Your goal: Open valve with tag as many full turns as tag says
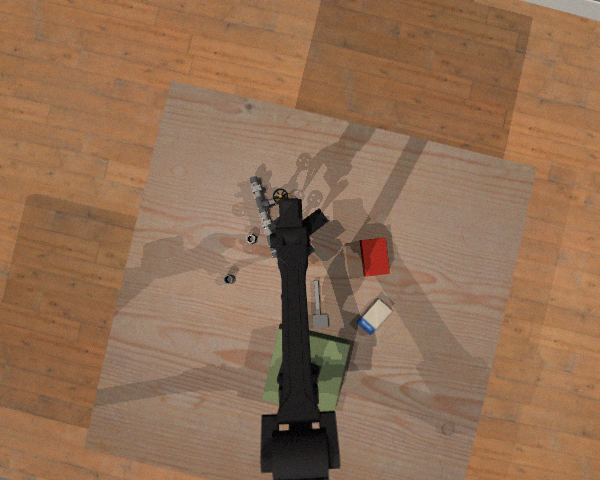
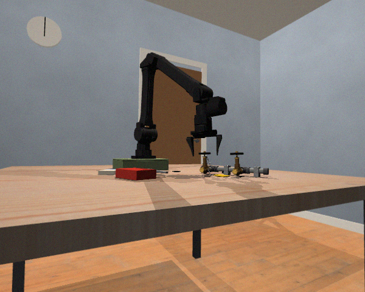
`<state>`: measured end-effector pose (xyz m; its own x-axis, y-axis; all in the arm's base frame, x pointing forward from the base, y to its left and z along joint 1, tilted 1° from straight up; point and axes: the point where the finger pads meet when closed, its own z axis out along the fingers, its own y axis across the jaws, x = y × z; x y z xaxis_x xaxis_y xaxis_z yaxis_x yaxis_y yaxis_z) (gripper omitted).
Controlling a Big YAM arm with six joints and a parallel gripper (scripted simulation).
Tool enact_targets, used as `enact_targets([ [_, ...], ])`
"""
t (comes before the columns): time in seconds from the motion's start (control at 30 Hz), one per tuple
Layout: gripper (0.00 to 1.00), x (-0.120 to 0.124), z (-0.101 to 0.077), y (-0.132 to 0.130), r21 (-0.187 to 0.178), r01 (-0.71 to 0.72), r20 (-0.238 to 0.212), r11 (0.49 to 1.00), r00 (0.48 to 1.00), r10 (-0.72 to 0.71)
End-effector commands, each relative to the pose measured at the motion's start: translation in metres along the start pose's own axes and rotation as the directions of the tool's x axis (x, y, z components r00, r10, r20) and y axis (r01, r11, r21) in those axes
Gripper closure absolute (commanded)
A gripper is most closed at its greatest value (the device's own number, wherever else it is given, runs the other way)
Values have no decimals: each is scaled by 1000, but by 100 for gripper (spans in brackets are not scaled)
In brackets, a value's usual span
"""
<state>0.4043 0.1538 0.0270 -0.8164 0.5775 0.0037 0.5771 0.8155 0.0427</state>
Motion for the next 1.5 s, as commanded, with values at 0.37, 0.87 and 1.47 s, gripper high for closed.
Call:
enact_targets([
  [0.37, 0, -11, -13, 9, -43, -713, 27, 699, 699, 715],
  [0.87, 100, -10, -13, 9, -42, -714, 25, 699, 698, 715],
  [1.47, 100, -10, -13, 9, -42, -714, 24, 699, 698, 715],
])
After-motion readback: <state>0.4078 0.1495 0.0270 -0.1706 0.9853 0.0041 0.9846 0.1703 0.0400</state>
